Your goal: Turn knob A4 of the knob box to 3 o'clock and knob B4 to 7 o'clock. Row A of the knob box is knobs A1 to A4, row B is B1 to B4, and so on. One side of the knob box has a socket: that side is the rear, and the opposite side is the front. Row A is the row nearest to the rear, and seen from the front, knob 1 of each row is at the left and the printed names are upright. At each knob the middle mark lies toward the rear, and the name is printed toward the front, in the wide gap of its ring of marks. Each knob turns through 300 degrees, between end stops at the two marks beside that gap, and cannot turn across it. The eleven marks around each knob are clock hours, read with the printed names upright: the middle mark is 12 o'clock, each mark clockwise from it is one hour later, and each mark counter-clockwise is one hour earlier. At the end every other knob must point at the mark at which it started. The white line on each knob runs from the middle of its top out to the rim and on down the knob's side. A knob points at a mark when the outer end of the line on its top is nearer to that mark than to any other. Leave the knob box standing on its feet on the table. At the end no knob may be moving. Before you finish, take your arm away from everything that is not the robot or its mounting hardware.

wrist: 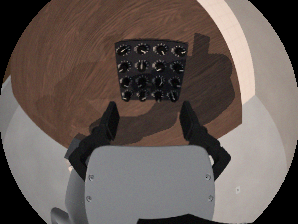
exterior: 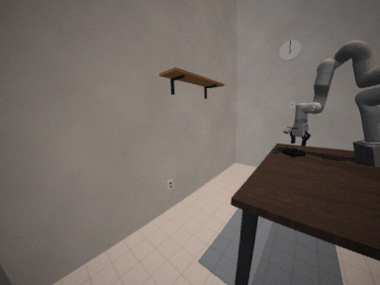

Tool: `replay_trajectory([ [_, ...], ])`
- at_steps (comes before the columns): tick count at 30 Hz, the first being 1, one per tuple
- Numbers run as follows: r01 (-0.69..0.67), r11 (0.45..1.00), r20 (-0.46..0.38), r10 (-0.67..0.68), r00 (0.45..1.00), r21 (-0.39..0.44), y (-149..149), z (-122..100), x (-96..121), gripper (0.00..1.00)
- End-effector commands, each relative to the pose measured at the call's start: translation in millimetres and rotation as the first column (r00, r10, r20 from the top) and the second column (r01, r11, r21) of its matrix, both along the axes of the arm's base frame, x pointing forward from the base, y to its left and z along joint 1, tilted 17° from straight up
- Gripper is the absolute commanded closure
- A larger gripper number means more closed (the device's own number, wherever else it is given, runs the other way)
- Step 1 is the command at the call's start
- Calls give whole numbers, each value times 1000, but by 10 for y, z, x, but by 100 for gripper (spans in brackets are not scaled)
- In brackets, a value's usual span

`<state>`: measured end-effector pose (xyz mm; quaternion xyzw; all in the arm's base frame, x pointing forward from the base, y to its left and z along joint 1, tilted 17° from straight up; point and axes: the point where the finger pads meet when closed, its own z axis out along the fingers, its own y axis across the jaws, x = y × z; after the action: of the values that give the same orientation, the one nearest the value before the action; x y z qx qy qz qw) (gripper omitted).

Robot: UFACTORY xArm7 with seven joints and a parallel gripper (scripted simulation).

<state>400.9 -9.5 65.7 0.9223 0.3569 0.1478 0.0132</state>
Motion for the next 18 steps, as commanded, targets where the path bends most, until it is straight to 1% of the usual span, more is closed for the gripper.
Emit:
replay_trajectory([
  [1, 0, 1000, 3, 0, 1000, 0, -45, -6, -38, 0],
  [12, 0, 1000, 3, 0, 1000, 0, -203, -70, -209, 0],
  [18, 0, 1000, 3, 0, 1000, -1, -242, -85, -251, 0],
])
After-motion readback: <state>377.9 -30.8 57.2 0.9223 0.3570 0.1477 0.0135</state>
